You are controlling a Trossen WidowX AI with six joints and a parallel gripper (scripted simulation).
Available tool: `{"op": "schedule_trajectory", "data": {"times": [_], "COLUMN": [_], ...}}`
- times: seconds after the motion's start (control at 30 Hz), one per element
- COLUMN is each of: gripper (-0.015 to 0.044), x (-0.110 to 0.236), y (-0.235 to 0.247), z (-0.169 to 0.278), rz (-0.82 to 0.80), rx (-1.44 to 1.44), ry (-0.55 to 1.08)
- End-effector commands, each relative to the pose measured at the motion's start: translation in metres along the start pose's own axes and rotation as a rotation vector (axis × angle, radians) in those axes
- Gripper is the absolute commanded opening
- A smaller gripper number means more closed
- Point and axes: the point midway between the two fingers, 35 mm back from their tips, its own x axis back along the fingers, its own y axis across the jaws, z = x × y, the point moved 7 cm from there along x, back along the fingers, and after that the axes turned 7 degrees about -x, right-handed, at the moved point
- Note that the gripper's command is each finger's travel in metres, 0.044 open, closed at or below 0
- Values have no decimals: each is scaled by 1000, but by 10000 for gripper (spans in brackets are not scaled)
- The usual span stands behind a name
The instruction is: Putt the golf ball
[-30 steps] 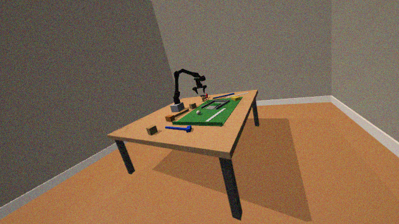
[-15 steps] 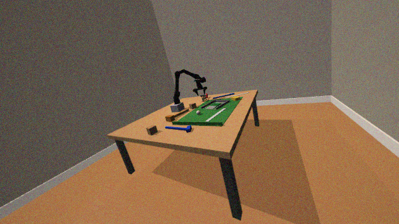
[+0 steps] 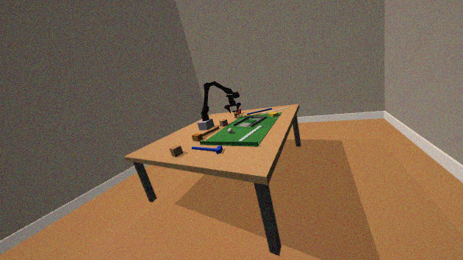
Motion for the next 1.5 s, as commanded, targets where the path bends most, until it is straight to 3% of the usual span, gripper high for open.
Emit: {"op": "schedule_trajectory", "data": {"times": [0.0, 0.3, 0.8, 1.1, 1.47], "gripper": [440, 440, 46, 0, 0], "x": [-7, -19, -16, -9, 60], "y": [0, 1, 0, 0, -2], "z": [1, 2, 1, 0, -6], "rz": [-1, -1, -3, -3, -3], "rx": [3, 3, 0, 0, 0], "ry": [7, 7, 3, 3, 3]}}
